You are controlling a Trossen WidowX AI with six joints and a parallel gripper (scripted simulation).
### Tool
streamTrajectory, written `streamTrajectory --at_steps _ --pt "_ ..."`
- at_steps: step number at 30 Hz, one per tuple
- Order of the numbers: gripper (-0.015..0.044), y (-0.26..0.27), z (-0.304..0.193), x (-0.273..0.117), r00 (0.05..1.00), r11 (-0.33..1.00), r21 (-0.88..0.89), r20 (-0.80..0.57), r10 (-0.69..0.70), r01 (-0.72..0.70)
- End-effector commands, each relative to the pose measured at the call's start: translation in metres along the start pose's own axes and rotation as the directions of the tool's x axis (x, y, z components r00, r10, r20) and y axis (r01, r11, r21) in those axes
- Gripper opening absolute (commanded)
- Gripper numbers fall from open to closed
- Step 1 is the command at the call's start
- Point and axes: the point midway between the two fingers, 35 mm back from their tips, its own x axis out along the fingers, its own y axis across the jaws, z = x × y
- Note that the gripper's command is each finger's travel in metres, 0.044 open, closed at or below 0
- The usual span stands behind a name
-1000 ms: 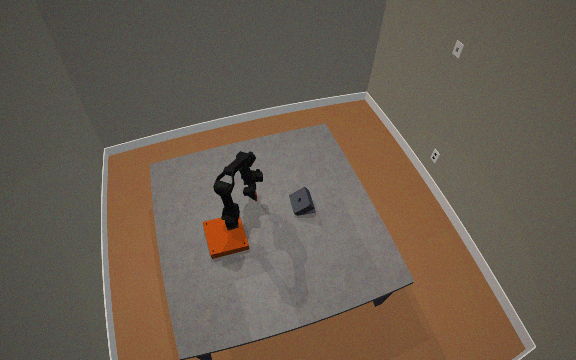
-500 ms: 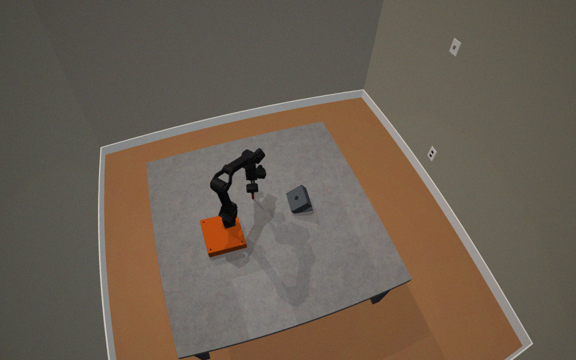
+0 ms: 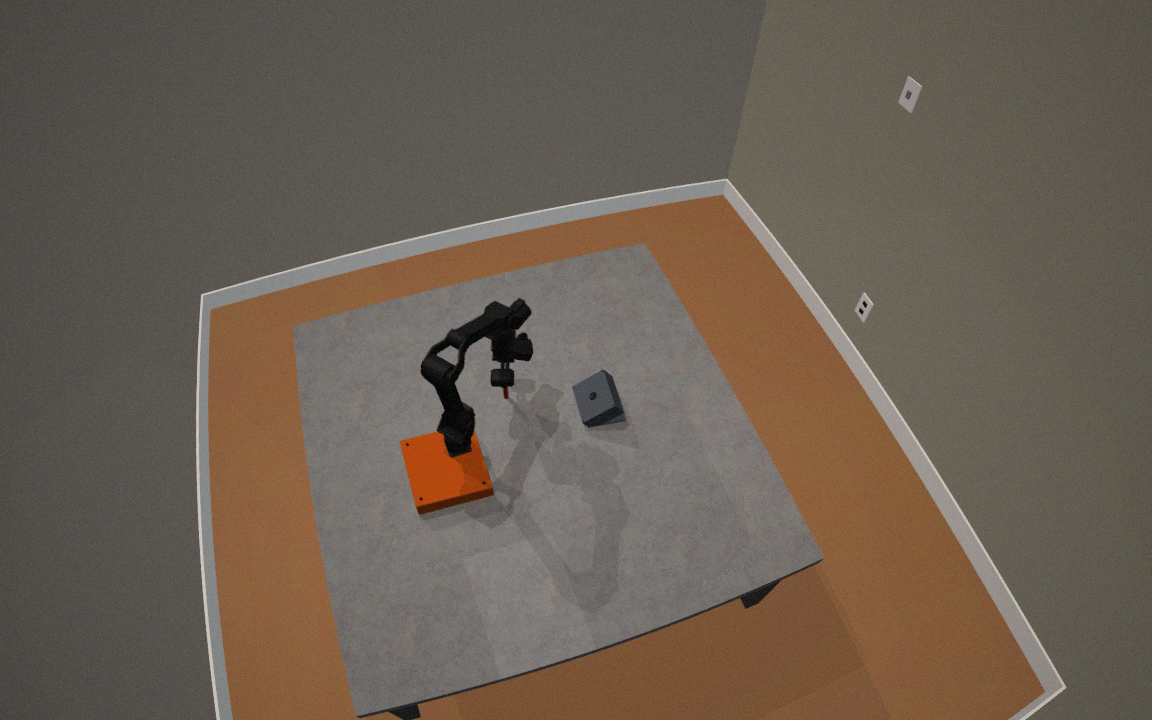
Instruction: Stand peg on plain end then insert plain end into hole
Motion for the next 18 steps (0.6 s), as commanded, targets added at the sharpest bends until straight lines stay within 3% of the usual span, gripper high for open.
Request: streamTrajectory --at_steps 1,18 --pt "0.0440 -0.001 -0.002 0.010 1.000 0.996 0.093 -0.009 -0.005 0.006" --pt "0.0440 0.000 -0.001 0.025 1.000 0.994 0.108 -0.009 -0.005 0.006"
